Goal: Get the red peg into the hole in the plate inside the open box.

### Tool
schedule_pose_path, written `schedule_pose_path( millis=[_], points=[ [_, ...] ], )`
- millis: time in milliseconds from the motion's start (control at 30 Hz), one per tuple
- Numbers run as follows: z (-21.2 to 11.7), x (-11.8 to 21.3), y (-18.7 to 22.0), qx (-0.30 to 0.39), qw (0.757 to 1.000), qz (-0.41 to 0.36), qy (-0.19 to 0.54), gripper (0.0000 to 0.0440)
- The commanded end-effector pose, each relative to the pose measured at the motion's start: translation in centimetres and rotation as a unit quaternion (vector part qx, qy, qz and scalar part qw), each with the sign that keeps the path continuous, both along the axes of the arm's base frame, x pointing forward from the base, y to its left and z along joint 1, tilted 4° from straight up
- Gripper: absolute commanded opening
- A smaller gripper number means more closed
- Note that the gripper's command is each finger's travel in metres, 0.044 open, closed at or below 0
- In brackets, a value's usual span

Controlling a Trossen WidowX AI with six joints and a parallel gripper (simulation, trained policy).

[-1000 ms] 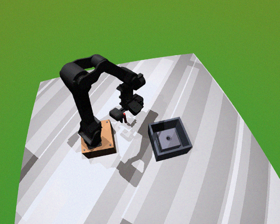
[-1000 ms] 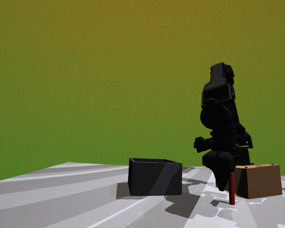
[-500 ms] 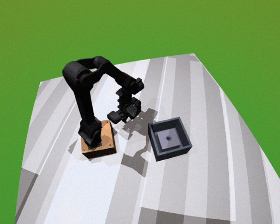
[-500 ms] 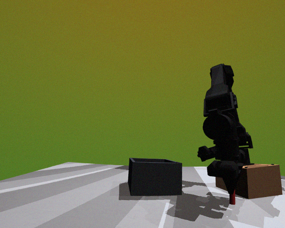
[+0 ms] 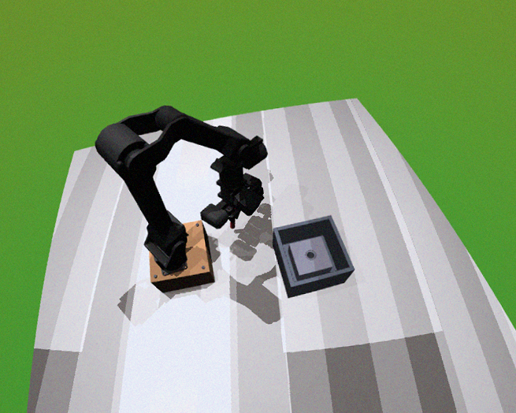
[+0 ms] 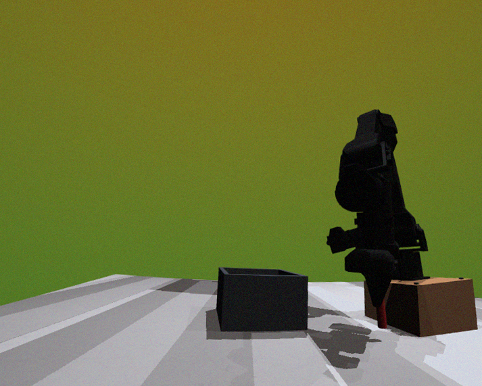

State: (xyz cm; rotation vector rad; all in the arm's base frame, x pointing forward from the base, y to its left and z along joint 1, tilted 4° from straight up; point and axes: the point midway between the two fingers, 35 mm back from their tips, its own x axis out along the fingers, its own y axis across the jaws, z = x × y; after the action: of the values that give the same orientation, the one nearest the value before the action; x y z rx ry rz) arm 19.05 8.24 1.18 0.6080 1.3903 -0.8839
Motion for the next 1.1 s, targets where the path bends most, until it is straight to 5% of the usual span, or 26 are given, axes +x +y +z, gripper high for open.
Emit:
schedule_pose_path(
  millis=[0, 1067],
  points=[
    [1.1, 0.5, -0.3, -0.006, 1.0, 0.014, -0.014, 0.0],
    [10.5, 8.1, -7.1, -0.045, 0.993, 0.055, -0.091, 0.0]
  ],
)
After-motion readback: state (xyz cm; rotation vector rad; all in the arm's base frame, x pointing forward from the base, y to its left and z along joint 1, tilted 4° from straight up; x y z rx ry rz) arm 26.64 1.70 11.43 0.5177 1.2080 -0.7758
